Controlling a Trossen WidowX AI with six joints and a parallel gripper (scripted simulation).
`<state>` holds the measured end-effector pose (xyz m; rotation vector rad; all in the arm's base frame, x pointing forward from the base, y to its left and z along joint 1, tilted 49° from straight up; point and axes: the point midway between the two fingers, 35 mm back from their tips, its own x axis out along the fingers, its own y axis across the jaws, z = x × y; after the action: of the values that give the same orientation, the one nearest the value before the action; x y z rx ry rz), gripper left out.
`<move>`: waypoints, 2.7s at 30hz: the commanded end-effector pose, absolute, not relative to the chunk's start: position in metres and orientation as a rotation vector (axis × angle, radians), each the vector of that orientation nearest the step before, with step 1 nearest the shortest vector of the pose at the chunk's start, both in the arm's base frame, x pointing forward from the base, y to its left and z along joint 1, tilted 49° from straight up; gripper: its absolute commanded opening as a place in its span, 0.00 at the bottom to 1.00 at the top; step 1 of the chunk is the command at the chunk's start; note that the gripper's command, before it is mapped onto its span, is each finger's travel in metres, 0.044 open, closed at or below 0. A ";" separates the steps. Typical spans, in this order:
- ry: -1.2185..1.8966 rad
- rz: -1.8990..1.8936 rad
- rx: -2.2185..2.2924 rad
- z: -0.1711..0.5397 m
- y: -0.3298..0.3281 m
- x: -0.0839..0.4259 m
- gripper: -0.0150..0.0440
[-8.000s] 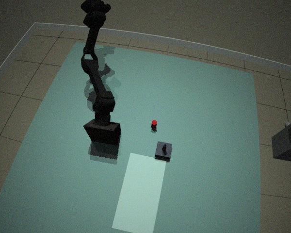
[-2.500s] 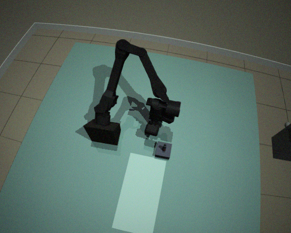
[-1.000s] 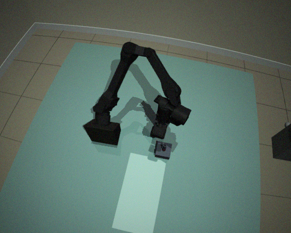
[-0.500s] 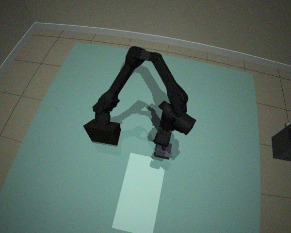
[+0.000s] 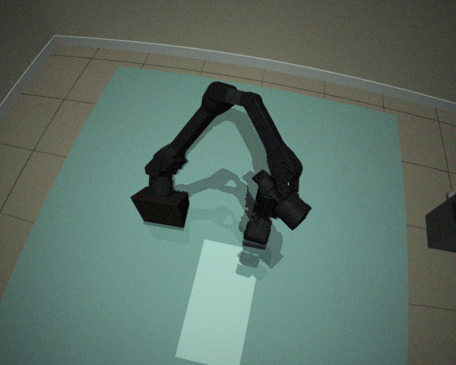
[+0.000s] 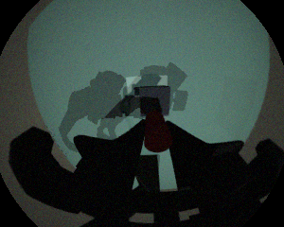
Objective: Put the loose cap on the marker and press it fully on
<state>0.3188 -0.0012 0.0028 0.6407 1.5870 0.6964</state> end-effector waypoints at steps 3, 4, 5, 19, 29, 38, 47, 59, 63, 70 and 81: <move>1.584 0.703 0.633 -0.002 -0.008 0.322 0.25; 1.584 0.703 0.633 -0.002 -0.007 0.322 0.25; 1.584 0.703 0.633 -0.003 -0.006 0.322 0.25; 1.584 0.702 0.633 -0.014 0.006 0.321 0.25; 1.584 0.702 0.633 -0.025 0.018 0.319 0.25; 1.584 0.703 0.634 -0.035 0.029 0.316 0.25; 1.584 0.705 0.635 -0.044 0.038 0.314 0.25; 1.583 0.705 0.635 -0.054 0.049 0.318 0.25; 1.583 0.705 0.635 -0.057 0.052 0.319 0.25; 1.583 0.706 0.635 -0.063 0.059 0.322 0.25; 1.583 0.706 0.636 -0.067 0.069 0.324 0.25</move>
<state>0.3249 0.0663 -0.0663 0.6291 1.5805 0.7077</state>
